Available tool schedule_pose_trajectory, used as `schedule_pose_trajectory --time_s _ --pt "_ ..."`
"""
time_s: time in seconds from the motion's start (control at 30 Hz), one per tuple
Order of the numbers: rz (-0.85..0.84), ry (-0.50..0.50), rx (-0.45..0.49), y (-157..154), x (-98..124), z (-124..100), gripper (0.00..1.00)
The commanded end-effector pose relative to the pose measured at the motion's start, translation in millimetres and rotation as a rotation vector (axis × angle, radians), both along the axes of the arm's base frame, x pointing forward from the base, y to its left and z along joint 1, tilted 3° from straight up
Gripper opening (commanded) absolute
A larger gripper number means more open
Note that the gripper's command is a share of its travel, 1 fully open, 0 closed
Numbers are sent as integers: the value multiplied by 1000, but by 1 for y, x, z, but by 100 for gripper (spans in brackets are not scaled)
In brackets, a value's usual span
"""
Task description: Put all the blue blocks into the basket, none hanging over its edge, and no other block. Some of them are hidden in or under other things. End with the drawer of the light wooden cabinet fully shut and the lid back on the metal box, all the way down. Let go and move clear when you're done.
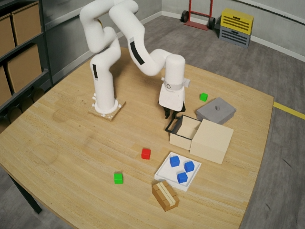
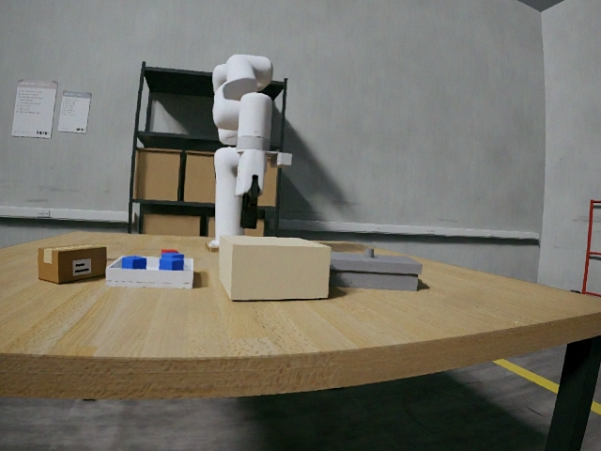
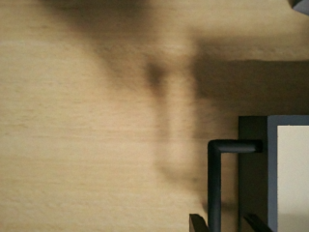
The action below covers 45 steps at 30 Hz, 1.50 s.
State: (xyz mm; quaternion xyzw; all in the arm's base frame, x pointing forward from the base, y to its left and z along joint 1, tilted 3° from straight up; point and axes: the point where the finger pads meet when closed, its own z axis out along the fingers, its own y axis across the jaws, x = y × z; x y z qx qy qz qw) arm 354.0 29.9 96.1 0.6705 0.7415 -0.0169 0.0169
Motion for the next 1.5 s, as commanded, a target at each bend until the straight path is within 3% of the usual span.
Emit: schedule_pose_trajectory --time_s 0.0,1.47 --pt "0 -5 0 0 2 -7 24" --pt "0 -5 0 0 4 -15 24"
